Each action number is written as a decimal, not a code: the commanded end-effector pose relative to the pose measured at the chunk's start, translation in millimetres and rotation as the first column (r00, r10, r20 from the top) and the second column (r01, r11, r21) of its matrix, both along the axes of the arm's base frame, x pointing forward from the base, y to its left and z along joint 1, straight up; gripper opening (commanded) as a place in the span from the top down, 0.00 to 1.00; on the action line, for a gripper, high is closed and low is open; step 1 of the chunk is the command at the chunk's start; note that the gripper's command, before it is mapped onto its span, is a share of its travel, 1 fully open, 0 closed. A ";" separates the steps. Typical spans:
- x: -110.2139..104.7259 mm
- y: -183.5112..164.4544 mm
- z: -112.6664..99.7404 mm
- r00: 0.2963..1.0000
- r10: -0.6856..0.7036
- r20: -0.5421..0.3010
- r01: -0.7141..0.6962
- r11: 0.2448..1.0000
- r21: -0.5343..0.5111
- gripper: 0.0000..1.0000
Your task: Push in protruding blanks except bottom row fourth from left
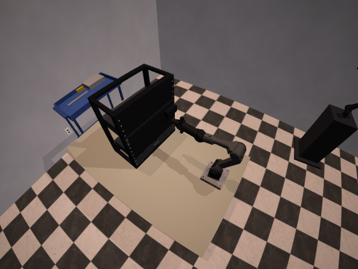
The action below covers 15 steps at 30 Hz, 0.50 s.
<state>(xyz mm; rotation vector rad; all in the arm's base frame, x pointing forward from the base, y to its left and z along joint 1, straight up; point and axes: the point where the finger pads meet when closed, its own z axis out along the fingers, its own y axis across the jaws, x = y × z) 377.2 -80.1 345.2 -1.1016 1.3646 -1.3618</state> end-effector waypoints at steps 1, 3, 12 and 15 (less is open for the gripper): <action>-1.4 -1.8 0.0 1.000 0.005 0.003 -0.005 1.000 0.000 1.00; -1.8 -3.4 -0.5 1.000 0.005 0.003 -0.005 1.000 0.000 1.00; -6.7 -22.8 -6.5 1.000 0.005 0.003 -0.005 1.000 0.000 1.00; -8.9 -31.5 -9.1 1.000 0.005 0.003 -0.005 1.000 0.000 1.00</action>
